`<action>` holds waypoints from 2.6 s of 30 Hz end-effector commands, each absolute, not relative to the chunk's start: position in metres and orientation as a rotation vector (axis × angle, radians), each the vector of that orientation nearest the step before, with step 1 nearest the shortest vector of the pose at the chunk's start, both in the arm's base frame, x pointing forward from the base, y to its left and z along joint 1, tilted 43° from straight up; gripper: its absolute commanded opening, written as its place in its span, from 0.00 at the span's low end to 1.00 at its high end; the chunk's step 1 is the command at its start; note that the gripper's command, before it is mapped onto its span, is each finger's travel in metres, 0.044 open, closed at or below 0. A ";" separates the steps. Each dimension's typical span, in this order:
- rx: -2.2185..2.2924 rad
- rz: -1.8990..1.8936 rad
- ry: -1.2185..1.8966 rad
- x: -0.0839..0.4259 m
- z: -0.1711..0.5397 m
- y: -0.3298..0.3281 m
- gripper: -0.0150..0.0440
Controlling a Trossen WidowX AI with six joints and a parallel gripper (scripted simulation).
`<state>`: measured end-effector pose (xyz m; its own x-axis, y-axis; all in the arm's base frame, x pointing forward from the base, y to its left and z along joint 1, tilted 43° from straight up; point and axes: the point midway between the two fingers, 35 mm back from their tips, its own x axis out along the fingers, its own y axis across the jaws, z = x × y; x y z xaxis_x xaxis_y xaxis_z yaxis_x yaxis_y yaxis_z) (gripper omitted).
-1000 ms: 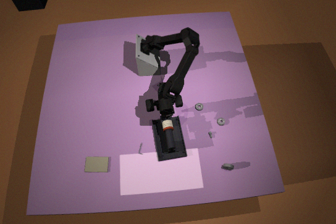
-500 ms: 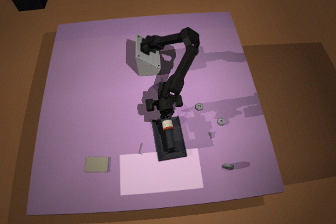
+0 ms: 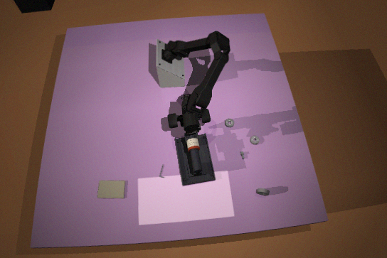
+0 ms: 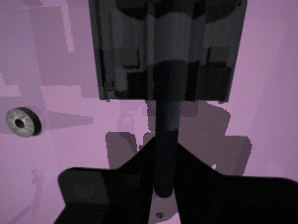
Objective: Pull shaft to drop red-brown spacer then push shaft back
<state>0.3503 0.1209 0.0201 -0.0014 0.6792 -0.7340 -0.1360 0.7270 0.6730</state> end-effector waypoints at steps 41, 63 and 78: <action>0.479 0.685 1.440 0.345 0.020 0.121 0.25; 0.480 0.685 1.440 0.343 0.020 0.120 0.25; 0.480 0.685 1.440 0.341 0.019 0.120 0.25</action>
<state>0.3422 0.1200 0.0192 -0.0020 0.6791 -0.7340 -0.1359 0.7270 0.6730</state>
